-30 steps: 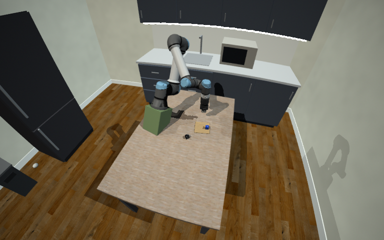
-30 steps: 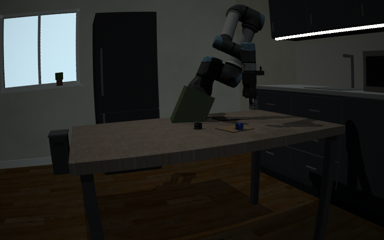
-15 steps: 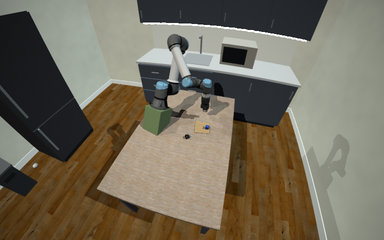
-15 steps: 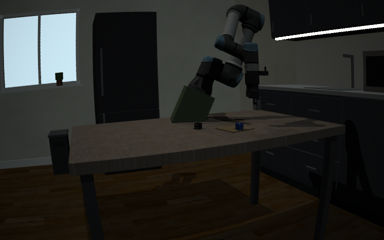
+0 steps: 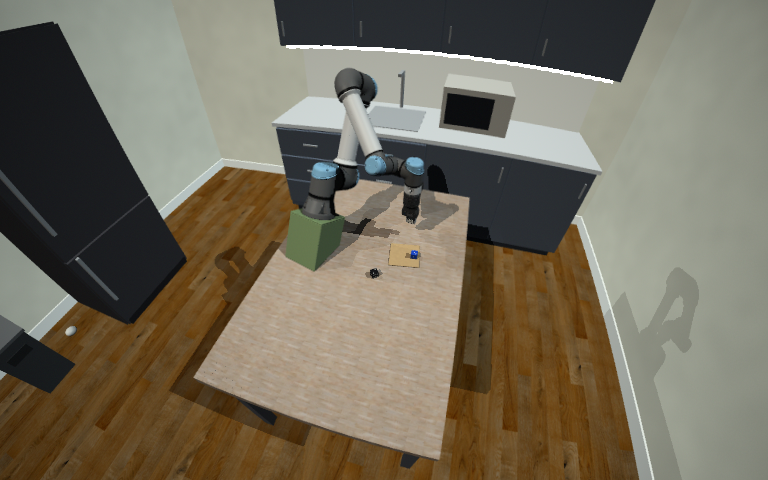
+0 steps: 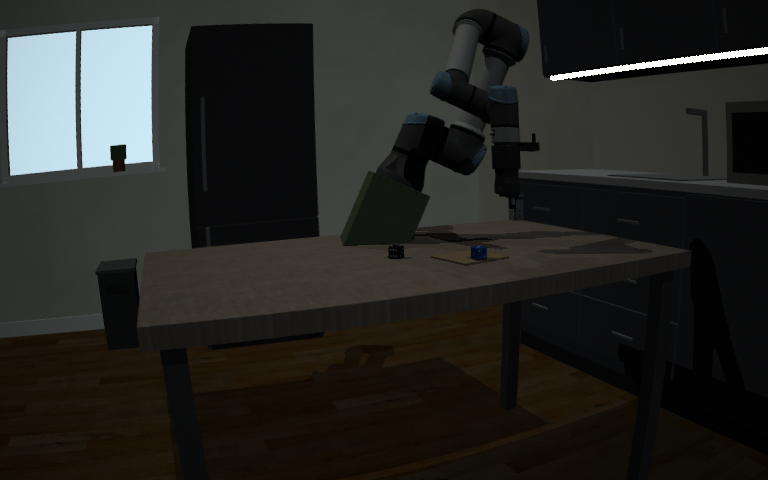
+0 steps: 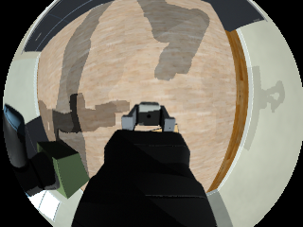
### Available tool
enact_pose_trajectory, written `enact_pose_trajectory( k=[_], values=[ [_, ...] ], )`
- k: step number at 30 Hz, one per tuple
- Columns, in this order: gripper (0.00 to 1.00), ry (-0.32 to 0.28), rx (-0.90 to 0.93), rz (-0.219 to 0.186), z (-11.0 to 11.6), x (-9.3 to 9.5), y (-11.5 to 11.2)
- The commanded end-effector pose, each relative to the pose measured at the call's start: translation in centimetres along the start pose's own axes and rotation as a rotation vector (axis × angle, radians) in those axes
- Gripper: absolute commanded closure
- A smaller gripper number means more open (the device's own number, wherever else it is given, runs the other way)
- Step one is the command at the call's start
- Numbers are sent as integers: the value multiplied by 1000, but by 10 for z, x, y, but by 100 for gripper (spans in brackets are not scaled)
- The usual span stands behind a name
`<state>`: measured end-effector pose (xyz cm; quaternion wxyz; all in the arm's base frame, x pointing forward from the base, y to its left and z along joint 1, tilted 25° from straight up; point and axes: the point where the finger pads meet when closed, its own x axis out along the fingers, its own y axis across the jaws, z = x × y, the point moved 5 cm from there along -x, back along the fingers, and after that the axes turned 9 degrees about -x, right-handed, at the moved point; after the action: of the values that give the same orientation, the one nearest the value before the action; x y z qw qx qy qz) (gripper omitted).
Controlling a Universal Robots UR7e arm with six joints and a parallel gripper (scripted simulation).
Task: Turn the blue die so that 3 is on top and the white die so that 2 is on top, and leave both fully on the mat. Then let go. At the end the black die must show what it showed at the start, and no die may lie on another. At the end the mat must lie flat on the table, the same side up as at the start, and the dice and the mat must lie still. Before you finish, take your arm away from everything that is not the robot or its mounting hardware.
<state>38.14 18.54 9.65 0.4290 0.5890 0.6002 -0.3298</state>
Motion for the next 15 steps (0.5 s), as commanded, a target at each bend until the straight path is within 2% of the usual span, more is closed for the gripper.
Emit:
enact_pose_trajectory(
  k=[1, 12, 15],
  values=[
    [43, 1, 6, 1, -1, 0, 2],
    [43, 30, 6, 3, 1, 0, 1],
    [43, 70, 6, 9, 3, 1, 1]
  ],
)
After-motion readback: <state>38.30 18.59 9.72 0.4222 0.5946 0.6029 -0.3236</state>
